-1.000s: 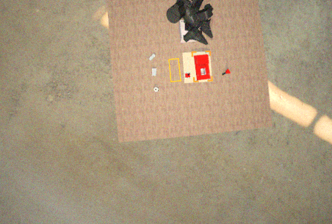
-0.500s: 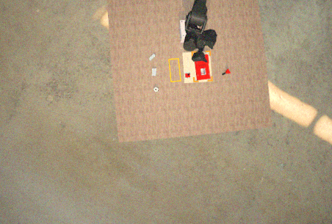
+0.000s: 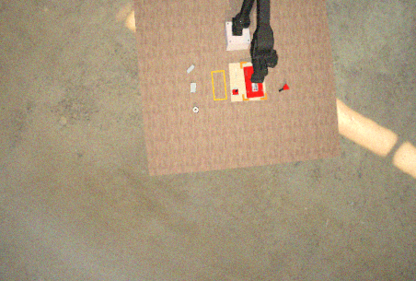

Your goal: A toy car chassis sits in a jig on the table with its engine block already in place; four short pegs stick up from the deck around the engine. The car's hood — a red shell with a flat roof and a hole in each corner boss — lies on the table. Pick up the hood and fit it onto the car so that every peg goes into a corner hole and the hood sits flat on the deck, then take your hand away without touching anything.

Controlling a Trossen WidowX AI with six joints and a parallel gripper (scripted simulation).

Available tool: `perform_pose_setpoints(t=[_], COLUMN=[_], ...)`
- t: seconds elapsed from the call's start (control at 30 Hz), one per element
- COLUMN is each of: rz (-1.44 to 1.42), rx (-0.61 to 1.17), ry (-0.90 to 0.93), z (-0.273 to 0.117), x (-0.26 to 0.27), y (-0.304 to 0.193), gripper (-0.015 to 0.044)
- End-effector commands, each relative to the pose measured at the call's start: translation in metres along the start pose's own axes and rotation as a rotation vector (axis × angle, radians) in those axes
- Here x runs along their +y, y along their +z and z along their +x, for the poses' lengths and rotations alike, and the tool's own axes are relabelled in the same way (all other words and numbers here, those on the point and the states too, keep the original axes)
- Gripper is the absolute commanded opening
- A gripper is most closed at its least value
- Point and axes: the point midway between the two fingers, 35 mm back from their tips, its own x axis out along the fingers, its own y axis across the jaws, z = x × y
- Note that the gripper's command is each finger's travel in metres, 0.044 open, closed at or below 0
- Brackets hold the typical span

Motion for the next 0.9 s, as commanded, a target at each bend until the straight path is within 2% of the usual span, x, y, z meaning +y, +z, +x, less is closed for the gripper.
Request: perform_pose_setpoints(t=[0.0, 0.3, 0.87], rz=[-0.057, -0.246, -0.25], rx=[0.125, 0.413, 0.419], ry=[0.048, 0.121, 0.122], z=[0.03, 0.084, 0.091], x=[0.015, 0.051, 0.052], y=[-0.007, -0.027, -0.03], gripper=[0.044, 0.044, 0.044])
